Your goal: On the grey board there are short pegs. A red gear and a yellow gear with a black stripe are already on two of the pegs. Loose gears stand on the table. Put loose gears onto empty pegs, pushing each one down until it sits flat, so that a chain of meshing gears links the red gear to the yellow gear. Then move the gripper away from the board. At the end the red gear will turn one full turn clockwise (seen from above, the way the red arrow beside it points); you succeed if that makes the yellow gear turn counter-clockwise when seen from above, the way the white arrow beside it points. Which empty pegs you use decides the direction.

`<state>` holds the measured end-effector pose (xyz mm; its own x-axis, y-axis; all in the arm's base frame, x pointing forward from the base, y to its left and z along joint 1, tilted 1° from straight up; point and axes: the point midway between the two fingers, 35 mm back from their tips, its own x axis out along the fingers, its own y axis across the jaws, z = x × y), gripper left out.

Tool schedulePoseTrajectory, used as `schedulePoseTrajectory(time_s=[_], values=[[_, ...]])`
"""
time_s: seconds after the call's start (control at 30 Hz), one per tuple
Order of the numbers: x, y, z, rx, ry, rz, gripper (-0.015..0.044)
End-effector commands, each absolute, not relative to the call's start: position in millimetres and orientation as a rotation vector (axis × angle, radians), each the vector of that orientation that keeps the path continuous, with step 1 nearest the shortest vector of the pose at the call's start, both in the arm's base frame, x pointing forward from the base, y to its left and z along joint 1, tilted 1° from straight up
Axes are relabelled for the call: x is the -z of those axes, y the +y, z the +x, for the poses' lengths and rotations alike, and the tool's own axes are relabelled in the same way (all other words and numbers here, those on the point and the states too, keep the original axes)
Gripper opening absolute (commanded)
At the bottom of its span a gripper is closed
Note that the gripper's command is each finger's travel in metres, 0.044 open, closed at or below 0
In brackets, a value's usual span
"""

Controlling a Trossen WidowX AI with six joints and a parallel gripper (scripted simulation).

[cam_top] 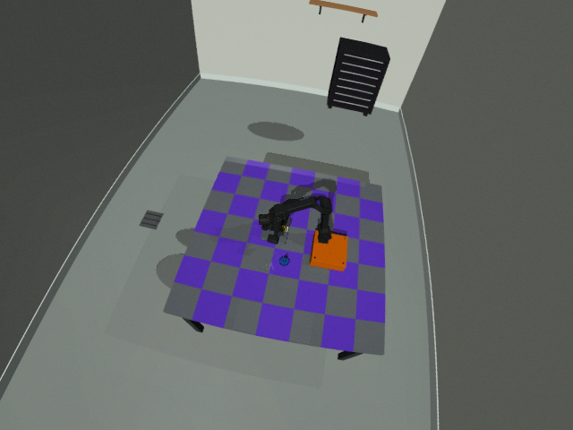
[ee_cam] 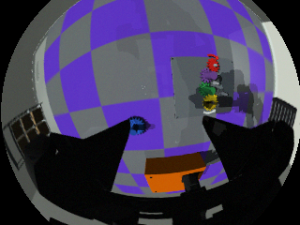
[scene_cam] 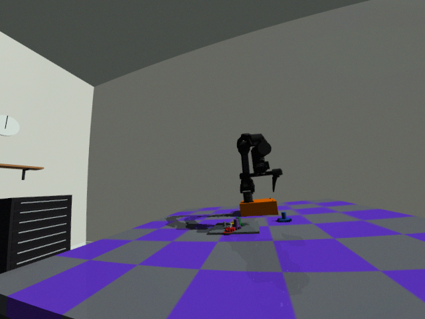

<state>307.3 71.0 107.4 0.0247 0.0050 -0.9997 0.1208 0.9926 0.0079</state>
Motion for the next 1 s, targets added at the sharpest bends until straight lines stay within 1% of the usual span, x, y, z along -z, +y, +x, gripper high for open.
schedulePoseTrajectory(time_s=[0.0,0.2,0.3,0.97], values=[[-118,120,292,0.085,1.54,0.114,0.044],[-129,202,243,0.095,1.556,0.135,0.044],[-134,229,218,0.1,1.562,0.142,0.044],[-134,230,216,0.101,1.563,0.142,0.044]])
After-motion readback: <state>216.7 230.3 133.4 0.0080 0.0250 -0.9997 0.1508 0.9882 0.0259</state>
